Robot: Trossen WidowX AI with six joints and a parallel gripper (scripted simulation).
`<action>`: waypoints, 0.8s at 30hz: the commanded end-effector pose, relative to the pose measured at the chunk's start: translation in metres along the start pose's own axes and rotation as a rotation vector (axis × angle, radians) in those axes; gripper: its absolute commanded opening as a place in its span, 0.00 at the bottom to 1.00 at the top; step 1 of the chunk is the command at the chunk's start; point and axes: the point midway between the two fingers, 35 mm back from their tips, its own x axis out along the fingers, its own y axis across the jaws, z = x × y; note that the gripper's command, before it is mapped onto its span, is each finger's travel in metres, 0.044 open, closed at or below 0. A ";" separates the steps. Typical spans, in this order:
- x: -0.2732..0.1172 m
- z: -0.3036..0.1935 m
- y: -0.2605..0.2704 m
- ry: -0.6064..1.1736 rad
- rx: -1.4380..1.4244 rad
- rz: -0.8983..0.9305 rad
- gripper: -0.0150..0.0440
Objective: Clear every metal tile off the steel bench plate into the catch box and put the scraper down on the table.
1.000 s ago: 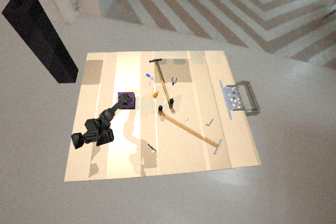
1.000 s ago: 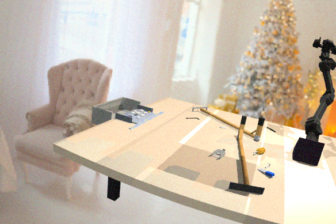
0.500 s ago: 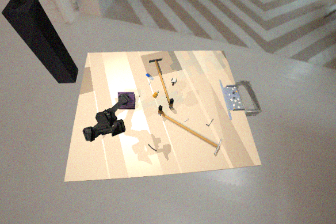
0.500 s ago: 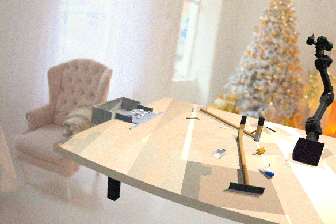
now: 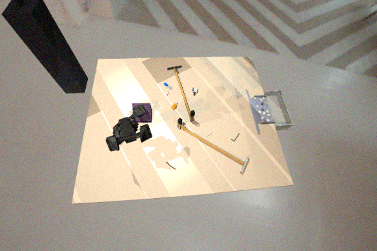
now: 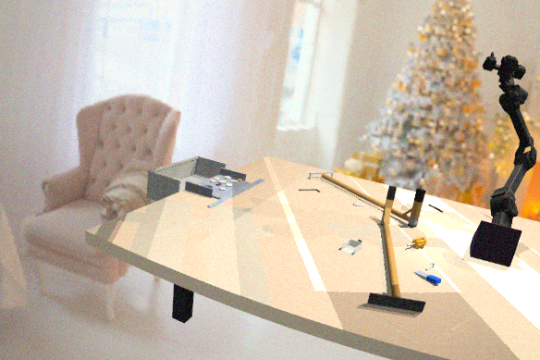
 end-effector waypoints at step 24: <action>-0.048 0.009 0.093 0.087 0.093 0.173 1.00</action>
